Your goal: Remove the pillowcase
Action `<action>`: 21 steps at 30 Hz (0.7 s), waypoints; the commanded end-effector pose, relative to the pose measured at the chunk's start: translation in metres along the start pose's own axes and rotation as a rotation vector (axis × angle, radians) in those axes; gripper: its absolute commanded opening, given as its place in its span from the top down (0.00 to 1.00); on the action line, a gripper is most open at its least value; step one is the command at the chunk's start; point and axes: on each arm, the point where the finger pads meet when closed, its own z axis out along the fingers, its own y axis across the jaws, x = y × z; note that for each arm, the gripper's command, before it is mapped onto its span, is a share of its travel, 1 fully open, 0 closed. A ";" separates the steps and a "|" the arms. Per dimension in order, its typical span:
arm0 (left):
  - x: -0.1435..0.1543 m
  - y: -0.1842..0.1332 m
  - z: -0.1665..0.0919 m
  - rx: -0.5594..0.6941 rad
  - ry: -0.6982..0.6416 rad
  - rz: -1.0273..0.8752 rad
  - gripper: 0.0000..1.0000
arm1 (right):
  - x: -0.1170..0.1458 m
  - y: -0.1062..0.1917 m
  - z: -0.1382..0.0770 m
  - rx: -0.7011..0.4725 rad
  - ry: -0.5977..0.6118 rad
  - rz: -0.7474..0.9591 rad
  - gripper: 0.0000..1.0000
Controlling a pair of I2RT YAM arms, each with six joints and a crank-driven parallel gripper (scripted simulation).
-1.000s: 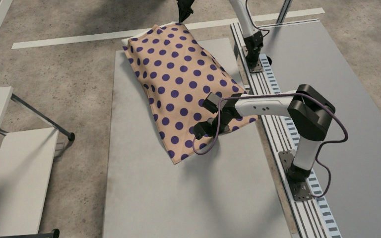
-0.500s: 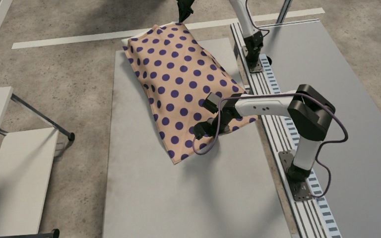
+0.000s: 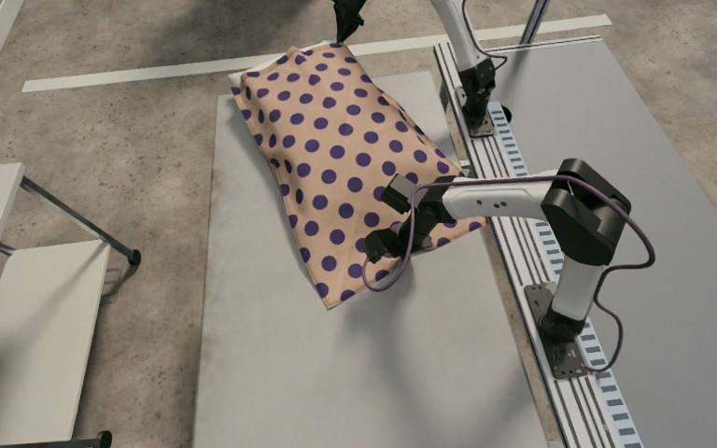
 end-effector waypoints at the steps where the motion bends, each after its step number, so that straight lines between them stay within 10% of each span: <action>1: 0.014 0.025 0.014 -0.090 0.043 0.028 0.99 | -0.004 0.021 -0.011 -0.021 -0.039 -0.045 0.99; 21: -0.016 -0.001 -0.028 0.004 -0.010 -0.006 0.99 | -0.004 0.021 -0.011 -0.021 -0.039 -0.045 0.99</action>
